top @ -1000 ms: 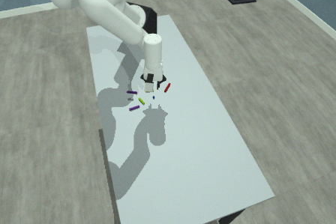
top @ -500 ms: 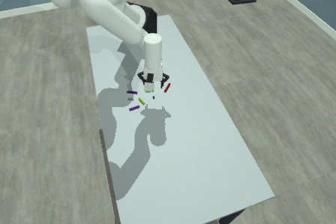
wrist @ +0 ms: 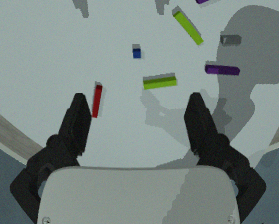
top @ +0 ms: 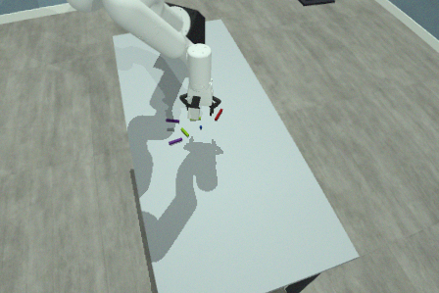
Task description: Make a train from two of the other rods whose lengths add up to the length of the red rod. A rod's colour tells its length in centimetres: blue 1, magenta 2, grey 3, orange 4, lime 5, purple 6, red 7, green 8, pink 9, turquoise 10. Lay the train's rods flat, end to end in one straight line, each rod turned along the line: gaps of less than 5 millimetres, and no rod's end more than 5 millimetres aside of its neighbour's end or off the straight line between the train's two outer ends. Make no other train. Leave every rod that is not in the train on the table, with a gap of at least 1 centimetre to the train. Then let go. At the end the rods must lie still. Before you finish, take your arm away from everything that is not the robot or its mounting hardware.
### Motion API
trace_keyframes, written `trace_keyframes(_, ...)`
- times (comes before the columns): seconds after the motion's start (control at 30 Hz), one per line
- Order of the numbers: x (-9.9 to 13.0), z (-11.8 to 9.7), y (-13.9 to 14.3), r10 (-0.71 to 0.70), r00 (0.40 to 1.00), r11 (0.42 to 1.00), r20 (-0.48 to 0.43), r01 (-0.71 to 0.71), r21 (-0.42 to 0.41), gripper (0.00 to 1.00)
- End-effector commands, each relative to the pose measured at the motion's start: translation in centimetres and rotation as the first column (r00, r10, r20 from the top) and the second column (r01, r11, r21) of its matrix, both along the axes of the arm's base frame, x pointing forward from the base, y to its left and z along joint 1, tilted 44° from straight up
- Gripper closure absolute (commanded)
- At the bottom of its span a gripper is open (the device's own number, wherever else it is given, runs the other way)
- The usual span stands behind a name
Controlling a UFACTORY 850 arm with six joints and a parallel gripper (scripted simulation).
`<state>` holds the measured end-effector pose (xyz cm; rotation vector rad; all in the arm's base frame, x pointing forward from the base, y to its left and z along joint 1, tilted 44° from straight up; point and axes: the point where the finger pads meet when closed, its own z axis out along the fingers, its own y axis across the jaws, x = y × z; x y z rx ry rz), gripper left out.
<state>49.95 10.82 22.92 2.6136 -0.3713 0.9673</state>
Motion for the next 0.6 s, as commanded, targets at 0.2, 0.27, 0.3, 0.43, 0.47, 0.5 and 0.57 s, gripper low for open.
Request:
trace_keyframes(0.2, 0.3, 0.3, -0.4, -0.127, 0.99, 0.987, 0.061, 0.12, 0.106, 0.0)
trace_keyframes(0.27, 0.4, 0.4, -0.5, -0.182, 0.98, 0.974, 0.082, 0.168, 0.152, 0.0)
trace_keyframes(0.3, 0.5, 0.5, -0.6, -0.213, 0.973, 0.965, 0.093, 0.194, 0.178, 0.0)
trace_keyframes(0.43, 0.6, 0.6, -0.9, -0.296, 0.948, 0.933, 0.117, 0.261, 0.249, 0.0)
trace_keyframes(0.47, 0.7, 0.6, -1.0, -0.317, 0.94, 0.923, 0.122, 0.277, 0.267, 0.0)
trace_keyframes(0.5, 0.7, 0.7, -1.0, -0.339, 0.932, 0.913, 0.127, 0.293, 0.285, 0.0)
trace_keyframes(0.57, 0.8, 0.8, -1.2, -0.38, 0.915, 0.89, 0.135, 0.322, 0.321, 0.0)
